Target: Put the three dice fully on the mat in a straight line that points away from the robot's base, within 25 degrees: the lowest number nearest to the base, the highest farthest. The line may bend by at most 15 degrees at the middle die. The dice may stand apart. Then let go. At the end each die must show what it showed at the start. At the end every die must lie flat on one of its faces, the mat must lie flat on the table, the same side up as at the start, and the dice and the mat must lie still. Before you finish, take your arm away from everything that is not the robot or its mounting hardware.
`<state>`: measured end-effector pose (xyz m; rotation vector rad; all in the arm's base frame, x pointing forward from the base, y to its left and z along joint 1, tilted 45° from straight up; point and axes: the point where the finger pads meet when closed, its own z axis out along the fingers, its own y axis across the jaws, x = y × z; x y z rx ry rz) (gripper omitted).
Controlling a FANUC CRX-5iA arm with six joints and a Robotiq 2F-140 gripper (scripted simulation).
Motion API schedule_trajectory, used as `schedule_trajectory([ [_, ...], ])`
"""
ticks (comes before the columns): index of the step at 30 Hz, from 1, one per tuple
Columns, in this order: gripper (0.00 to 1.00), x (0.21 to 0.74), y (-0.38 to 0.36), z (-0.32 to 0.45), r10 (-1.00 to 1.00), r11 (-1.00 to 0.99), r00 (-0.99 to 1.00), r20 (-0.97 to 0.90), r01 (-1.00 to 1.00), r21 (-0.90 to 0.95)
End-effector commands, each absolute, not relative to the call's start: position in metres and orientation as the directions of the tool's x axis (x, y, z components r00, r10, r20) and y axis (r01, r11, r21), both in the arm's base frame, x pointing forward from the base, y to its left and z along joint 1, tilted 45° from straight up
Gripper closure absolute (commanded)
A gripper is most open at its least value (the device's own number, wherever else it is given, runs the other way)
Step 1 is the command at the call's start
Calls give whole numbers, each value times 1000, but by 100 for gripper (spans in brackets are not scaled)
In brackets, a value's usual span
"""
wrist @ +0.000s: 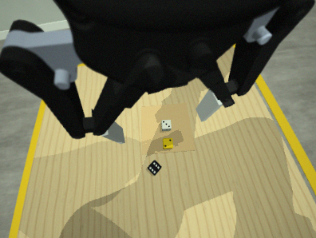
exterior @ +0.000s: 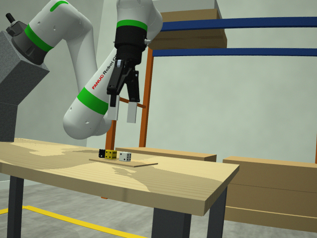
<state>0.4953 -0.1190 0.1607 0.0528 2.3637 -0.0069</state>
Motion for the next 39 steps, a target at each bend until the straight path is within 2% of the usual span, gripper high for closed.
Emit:
schedule_trajectory([
  [1,0,484,-105,145,-136,990,-707,-694,-69,-124],
  [5,0,474,-96,132,-263,964,-693,-672,-160,-213],
  [7,0,474,-96,132,-263,964,-693,-672,-160,-213],
  [9,0,465,-88,121,-377,925,-669,-641,-242,-292],
  [16,0,453,-79,108,-505,862,-629,-592,-335,-380],
  [17,75,453,-79,108,-505,862,-629,-592,-335,-380],
  [39,75,453,-79,108,-505,862,-629,-592,-335,-380],
])
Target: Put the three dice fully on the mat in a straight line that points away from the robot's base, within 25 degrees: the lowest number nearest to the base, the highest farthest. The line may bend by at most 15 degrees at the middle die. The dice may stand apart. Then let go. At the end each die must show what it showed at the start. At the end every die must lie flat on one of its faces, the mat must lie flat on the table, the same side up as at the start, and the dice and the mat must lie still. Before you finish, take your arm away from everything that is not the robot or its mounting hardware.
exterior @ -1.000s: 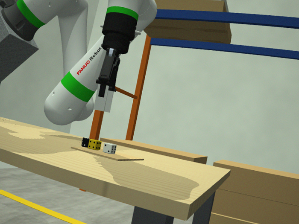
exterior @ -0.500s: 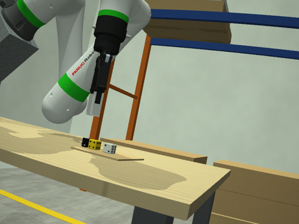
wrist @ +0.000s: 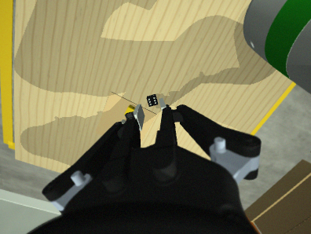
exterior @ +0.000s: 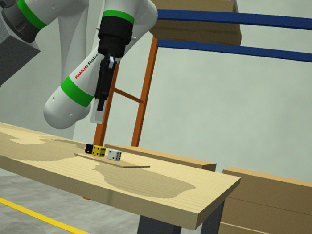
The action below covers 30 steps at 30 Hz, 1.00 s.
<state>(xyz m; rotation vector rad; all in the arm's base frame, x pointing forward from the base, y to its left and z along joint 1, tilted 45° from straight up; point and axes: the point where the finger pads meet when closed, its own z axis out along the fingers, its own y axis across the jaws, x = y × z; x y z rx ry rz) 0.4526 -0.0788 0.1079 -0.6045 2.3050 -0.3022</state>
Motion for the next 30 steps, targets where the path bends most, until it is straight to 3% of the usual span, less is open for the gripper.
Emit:
schedule_trajectory([
  [1,75,453,-79,108,-505,862,-629,-592,-335,-380],
  [30,75,457,-79,103,-505,862,-628,-592,-335,-380],
])
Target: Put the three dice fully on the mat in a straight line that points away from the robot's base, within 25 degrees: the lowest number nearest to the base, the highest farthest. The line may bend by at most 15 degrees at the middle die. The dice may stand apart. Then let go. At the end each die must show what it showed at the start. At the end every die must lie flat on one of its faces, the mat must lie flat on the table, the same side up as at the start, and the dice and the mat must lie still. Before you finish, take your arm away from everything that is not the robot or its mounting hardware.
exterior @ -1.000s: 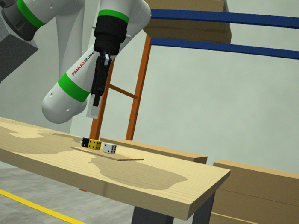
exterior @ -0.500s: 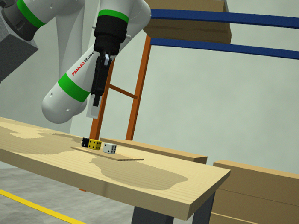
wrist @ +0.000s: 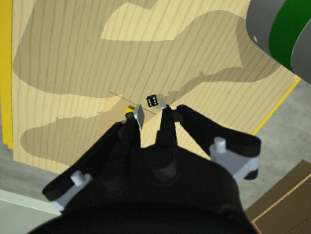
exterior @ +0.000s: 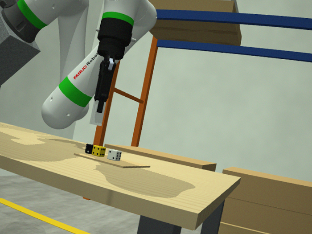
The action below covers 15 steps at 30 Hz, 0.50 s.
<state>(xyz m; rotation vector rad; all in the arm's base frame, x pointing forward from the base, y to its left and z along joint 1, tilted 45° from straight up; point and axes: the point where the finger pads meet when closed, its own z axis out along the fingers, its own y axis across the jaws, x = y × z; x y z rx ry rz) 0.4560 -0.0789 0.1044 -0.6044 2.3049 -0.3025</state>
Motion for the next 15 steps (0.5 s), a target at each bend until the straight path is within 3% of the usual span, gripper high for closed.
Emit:
schedule_trajectory([
  [1,75,458,-79,102,-505,862,-628,-592,-335,-380],
  [15,75,470,-79,90,-505,862,-628,-592,-335,-380],
])
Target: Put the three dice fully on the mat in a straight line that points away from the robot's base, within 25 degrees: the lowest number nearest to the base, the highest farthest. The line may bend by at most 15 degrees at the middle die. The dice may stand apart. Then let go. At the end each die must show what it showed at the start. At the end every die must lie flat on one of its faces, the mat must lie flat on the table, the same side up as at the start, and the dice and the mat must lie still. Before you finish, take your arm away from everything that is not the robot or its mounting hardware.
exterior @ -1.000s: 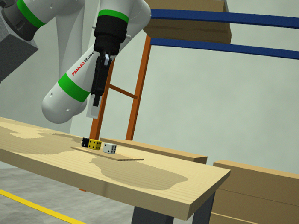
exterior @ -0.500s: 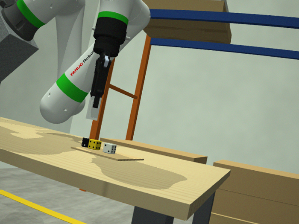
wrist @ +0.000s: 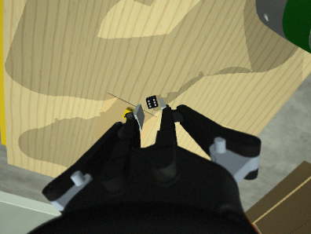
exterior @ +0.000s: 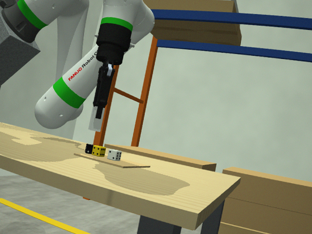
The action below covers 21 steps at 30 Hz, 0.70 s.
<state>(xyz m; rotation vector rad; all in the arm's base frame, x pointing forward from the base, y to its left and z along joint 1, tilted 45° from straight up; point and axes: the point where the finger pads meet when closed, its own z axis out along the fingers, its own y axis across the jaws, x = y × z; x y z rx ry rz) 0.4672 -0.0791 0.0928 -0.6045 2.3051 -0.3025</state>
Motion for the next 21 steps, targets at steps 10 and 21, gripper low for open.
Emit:
schedule_trajectory([
  [10,75,479,-79,81,-505,862,-628,-592,-335,-380],
  [21,75,487,-80,73,-505,862,-628,-592,-335,-380],
])
